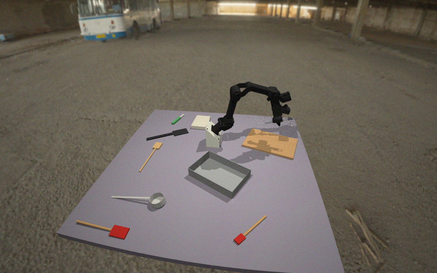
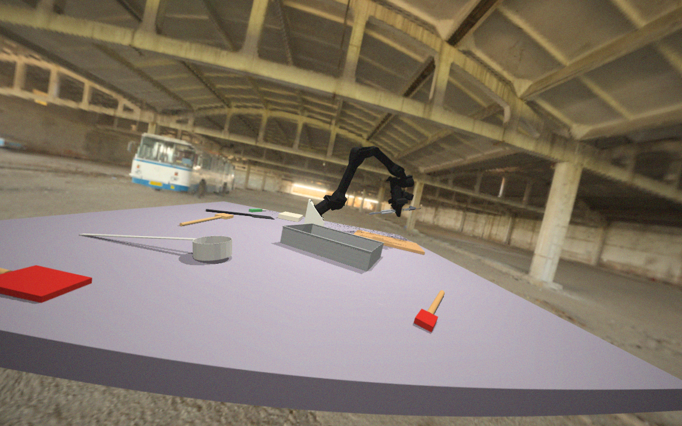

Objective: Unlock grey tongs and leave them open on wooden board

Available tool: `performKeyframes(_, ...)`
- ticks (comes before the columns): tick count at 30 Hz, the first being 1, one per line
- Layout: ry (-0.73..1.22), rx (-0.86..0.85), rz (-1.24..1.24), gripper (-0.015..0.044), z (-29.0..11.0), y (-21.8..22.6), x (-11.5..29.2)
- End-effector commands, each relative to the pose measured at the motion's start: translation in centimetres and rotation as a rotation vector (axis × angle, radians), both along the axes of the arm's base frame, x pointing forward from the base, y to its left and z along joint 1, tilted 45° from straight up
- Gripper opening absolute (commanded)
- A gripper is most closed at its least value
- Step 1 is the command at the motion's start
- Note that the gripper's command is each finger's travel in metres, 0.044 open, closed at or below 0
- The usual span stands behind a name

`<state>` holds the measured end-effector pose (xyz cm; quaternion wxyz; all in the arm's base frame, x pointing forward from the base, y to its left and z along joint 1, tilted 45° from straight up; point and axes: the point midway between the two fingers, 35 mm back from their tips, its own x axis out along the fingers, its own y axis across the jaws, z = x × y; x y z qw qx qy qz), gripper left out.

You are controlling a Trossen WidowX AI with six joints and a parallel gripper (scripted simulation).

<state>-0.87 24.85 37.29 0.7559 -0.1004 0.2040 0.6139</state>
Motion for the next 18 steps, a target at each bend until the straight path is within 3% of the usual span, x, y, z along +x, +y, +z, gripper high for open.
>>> performKeyframes(1,-0.057,0.113,0.003,-0.0150,0.9,-0.1,-0.3)
performKeyframes(18,-0.155,0.408,-0.048,-0.0150,2.0,-1.1,-1.3)
